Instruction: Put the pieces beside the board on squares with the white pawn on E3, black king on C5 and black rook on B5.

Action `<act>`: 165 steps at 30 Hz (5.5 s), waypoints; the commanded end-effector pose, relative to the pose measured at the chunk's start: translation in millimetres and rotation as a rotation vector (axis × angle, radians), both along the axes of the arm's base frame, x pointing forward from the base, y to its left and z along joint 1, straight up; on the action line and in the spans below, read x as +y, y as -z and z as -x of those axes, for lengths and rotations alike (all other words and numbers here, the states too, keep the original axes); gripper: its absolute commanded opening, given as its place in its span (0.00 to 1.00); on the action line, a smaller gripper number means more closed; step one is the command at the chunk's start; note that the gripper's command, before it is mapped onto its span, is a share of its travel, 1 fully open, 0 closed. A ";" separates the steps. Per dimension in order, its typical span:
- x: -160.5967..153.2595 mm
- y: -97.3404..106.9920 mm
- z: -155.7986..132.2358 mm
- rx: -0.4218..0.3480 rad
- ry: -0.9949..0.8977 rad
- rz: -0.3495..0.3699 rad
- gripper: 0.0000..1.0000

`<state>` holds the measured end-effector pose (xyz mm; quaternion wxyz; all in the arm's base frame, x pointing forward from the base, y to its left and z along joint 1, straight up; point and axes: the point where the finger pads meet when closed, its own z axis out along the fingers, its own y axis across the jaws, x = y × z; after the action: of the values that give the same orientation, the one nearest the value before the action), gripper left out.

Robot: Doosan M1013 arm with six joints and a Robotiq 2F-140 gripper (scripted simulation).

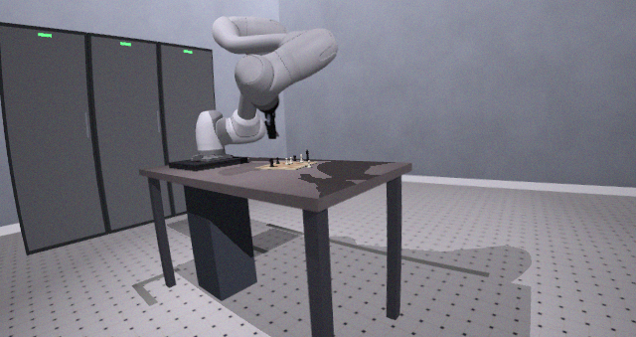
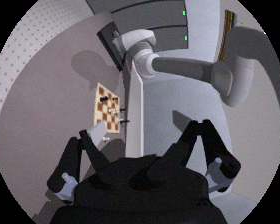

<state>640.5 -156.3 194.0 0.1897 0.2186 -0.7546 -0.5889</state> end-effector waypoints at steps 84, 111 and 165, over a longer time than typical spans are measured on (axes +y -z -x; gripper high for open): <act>-7.5 168.9 104.3 1.192 0.886 0.661 1.00; -6.6 80.7 103.8 1.185 0.885 0.666 1.00; 192.8 66.9 -9.7 -0.322 0.603 1.310 1.00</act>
<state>650.2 36.5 127.1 -0.0017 -0.0808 -0.9967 -0.0046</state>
